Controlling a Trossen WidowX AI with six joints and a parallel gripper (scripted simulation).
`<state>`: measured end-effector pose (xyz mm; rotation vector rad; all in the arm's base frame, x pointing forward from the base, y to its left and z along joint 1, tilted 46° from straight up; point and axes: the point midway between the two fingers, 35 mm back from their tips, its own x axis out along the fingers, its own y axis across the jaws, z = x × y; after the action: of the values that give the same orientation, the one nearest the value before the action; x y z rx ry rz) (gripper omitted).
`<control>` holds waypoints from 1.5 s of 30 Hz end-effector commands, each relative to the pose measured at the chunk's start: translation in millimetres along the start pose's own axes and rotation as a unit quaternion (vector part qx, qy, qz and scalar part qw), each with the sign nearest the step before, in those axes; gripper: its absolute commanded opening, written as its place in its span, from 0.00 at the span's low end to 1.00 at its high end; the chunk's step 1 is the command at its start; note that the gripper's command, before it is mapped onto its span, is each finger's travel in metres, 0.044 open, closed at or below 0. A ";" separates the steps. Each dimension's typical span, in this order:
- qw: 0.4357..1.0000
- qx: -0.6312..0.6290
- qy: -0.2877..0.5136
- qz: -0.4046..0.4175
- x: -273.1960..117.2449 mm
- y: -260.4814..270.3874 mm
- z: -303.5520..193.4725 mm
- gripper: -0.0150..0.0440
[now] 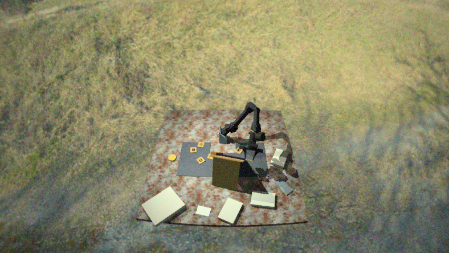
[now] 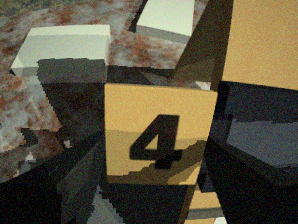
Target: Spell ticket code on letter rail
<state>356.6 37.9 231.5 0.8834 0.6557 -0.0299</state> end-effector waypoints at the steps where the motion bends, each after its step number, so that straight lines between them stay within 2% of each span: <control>1: 1.000 -0.001 0.001 0.000 0.3 -2.9 -0.7 0.25; 45: 1.000 -0.002 0.001 -0.001 0.9 -25.1 -0.8 0.25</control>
<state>350.6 23.3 215.0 0.8821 0.6571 -0.0311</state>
